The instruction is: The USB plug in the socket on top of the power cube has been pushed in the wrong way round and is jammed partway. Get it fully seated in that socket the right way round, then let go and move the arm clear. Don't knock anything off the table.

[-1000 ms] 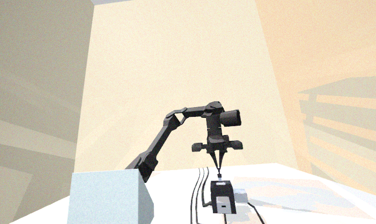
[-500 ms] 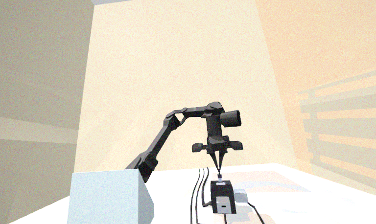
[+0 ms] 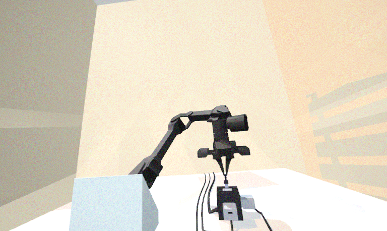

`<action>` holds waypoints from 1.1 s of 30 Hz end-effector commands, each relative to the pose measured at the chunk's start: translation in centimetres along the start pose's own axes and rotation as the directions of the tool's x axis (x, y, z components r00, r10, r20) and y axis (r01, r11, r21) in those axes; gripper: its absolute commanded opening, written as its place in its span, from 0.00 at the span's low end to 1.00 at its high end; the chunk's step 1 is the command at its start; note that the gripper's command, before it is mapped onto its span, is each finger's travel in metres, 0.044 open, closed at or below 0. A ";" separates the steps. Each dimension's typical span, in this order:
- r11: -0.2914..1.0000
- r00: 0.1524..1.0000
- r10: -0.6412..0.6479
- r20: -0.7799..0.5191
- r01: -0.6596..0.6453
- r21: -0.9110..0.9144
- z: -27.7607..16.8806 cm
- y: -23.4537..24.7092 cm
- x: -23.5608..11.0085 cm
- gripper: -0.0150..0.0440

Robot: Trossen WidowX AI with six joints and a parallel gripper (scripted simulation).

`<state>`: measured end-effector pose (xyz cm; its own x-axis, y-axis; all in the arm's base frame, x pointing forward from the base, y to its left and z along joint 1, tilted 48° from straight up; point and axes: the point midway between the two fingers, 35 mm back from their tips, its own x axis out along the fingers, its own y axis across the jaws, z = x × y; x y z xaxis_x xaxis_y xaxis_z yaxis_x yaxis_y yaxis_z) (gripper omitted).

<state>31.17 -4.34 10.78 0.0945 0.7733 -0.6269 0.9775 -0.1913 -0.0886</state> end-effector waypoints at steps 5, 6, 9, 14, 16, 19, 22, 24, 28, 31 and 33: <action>1.000 1.000 0.003 -0.005 -0.003 -0.005 0.0 0.1 0.1 0.25; 1.000 1.000 0.003 -0.005 -0.003 -0.005 0.0 0.1 0.1 0.25; 1.000 1.000 0.003 -0.005 -0.003 -0.005 0.0 0.1 0.2 0.25; 1.000 1.000 0.003 -0.005 -0.003 -0.005 0.0 0.1 0.2 0.25; 1.000 1.000 0.003 -0.005 -0.003 -0.005 0.0 0.1 0.2 0.25; 1.000 1.000 0.003 -0.005 -0.003 -0.005 0.0 0.1 0.3 0.25; 1.000 1.000 0.003 -0.005 -0.003 -0.005 0.0 0.1 0.3 0.25; 1.000 1.000 0.003 -0.005 -0.003 -0.005 0.0 0.1 0.3 0.25; 1.000 1.000 0.003 -0.005 -0.003 -0.005 0.0 0.1 0.4 0.25; 1.000 1.000 0.003 -0.005 -0.003 -0.005 0.0 0.1 0.4 0.25; 1.000 1.000 0.003 -0.005 -0.003 -0.005 0.0 0.1 0.4 0.25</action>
<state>31.21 -4.05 10.46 0.0935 0.7743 -0.6259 0.9790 -0.1859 -0.0837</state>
